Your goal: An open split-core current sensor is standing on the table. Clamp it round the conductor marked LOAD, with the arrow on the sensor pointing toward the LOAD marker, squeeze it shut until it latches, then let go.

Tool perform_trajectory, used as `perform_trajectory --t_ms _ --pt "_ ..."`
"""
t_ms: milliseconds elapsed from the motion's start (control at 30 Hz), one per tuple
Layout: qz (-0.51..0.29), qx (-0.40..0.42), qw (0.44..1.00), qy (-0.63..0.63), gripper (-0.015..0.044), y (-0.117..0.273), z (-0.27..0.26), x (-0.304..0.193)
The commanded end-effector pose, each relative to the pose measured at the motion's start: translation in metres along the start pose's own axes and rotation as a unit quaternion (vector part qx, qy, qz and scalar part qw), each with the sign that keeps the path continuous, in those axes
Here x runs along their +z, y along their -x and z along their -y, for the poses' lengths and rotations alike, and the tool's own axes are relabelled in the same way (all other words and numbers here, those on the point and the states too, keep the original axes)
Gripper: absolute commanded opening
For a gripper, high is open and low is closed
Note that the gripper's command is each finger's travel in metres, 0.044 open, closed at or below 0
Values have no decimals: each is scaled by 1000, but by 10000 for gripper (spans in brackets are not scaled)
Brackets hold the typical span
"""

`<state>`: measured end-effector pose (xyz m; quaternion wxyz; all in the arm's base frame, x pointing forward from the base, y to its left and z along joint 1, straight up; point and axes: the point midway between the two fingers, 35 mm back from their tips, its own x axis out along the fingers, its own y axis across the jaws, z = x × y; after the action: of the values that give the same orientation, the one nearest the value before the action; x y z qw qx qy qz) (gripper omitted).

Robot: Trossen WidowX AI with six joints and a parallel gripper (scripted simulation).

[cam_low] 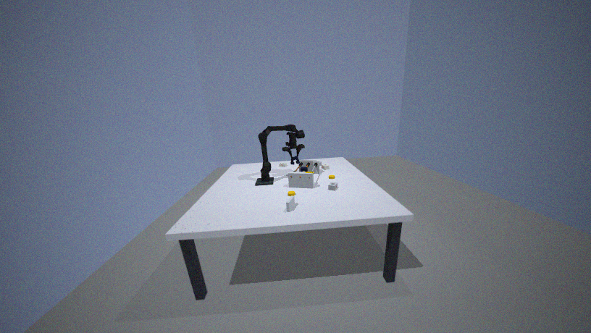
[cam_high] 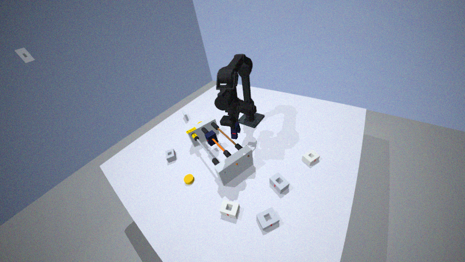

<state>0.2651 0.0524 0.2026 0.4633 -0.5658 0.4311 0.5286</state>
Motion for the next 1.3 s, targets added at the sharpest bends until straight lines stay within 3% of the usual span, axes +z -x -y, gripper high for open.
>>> perform_trajectory --t_ms 0,600,1267 --pt "-4 -7 996 -86 0 0 8 -4" --pt "-4 -27 913 -406 0 -2 29 -16" --pt "11 -49 705 -708 0 -4 51 -32"
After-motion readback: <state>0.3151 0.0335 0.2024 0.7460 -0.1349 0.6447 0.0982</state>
